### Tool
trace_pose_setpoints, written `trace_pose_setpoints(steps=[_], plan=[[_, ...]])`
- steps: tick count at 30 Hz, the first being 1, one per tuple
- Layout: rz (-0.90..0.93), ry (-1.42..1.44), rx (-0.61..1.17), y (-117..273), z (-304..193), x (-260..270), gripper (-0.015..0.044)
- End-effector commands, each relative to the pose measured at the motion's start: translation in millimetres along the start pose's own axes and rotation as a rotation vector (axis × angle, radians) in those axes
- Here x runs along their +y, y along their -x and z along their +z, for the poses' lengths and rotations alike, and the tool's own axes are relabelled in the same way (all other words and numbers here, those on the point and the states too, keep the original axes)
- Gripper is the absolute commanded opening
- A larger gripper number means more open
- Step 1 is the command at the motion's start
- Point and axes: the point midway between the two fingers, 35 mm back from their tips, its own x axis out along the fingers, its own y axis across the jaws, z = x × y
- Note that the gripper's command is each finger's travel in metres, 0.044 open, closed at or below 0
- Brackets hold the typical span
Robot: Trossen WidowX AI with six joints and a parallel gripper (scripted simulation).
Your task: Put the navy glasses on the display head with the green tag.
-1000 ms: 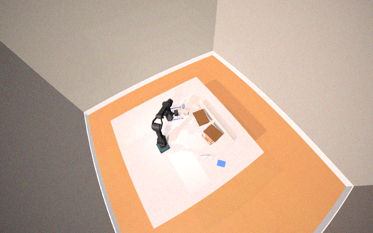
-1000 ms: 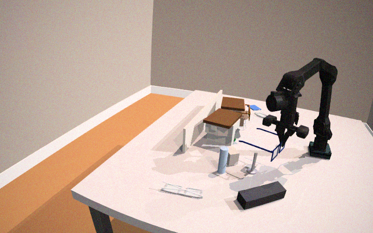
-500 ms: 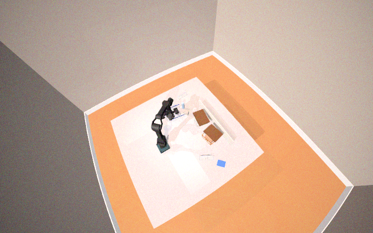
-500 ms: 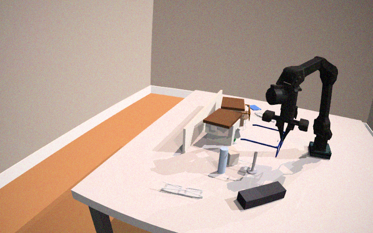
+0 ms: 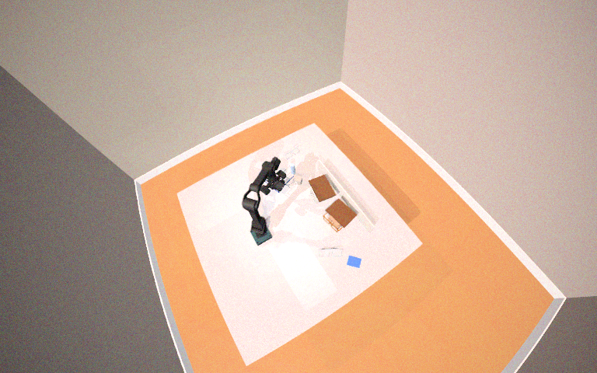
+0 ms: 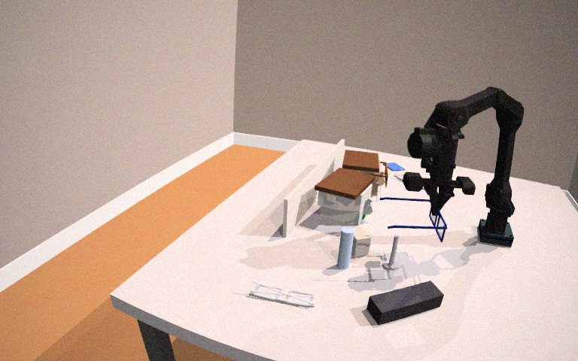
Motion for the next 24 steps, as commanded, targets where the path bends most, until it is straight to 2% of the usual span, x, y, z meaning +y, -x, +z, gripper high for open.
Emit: trace_pose_setpoints(steps=[1,24], plan=[[-0.006,0.103,0.0,-0.8,4.3,-0.7,0.0],[-0.007,0.816,0.001,-0.8,28.8,3.2,0.0]])
